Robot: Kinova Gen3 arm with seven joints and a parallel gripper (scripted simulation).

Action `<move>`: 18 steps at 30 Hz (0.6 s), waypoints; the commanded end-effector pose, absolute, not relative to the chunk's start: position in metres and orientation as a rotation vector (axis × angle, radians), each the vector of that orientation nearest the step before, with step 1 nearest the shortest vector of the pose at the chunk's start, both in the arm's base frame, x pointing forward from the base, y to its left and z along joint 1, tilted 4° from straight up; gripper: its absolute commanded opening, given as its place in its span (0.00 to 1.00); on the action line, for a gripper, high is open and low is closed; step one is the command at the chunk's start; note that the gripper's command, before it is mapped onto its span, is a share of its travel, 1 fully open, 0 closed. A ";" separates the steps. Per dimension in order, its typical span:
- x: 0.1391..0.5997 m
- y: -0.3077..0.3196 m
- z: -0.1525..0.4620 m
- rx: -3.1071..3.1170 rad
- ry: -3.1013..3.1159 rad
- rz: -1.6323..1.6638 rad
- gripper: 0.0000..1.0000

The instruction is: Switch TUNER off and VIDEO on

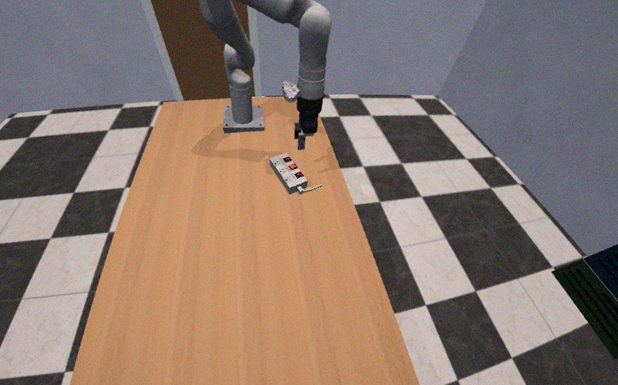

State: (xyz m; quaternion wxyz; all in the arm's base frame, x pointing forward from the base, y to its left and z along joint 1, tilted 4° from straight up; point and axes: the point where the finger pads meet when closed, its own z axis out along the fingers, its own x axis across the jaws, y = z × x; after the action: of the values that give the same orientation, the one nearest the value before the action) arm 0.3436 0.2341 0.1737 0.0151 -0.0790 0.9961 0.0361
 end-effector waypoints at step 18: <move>0.345 0.232 0.171 -0.076 3.121 0.110 1.00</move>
State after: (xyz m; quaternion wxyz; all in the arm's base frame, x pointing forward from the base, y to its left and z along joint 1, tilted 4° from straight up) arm 0.3456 0.2298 0.1713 0.0126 -0.0474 0.9983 0.0329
